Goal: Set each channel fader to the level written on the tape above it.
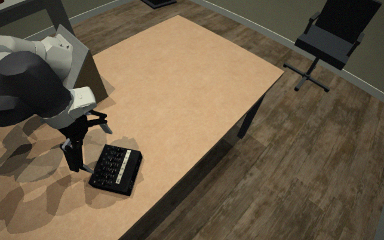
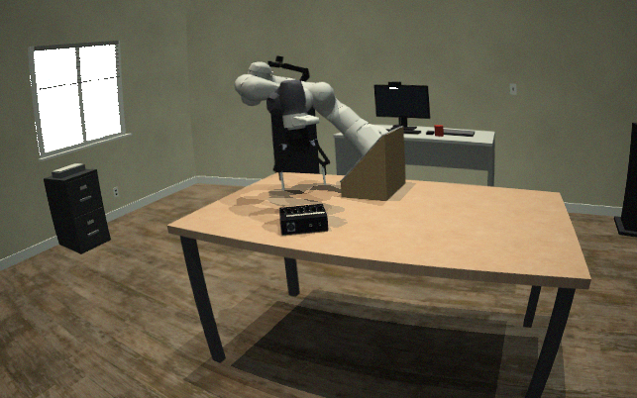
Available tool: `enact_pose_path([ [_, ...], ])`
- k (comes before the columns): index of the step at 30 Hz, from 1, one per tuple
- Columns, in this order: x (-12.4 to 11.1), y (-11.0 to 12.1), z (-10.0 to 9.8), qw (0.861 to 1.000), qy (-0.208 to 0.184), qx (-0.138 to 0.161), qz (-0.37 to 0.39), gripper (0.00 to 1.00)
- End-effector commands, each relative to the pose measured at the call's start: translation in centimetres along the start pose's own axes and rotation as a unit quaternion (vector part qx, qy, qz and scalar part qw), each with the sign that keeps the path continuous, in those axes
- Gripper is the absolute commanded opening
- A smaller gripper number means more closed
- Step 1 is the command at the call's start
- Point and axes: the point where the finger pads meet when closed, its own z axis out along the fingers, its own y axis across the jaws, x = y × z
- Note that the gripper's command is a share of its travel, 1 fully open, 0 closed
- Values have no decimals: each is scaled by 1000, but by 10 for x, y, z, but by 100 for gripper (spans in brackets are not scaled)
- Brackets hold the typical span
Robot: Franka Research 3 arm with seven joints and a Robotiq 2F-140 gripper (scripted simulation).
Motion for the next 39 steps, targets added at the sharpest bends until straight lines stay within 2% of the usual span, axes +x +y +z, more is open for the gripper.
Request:
enact_pose_path([
  [1,-1,0,0,1000,-3,0,-17,100],
  [34,-1,1,0,1000,-3,0,-8,100],
  [39,1,2,-2,998,-4,-2,68,100],
])
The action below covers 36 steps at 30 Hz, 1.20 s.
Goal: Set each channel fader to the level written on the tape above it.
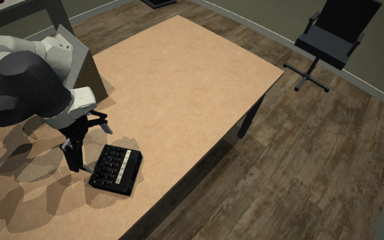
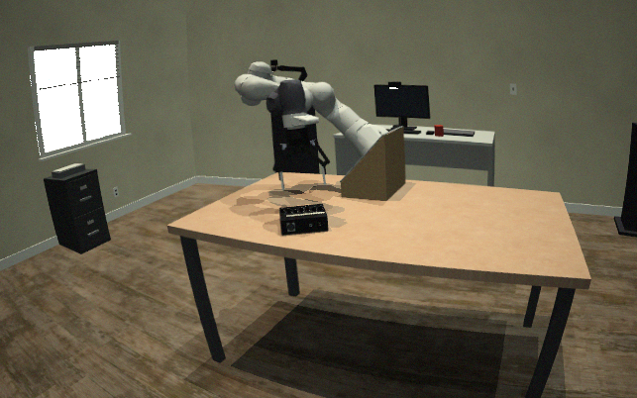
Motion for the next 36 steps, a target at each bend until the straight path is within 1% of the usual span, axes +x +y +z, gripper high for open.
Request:
enact_pose_path([
  [1,1,1,-1,996,-3,-3,91,100],
  [3,3,2,-3,987,-4,-5,159,100],
  [10,12,6,-12,967,-4,-3,254,100],
  [12,12,6,-12,967,-4,-3,254,100],
  [13,14,7,-14,957,-3,-2,289,100],
  [20,25,10,-27,926,0,1,379,100],
  [27,35,10,-40,886,5,4,464,100],
  [29,35,10,-40,886,5,4,464,100],
  [30,36,10,-41,869,7,6,495,100],
  [36,41,10,-48,827,9,7,562,100],
])
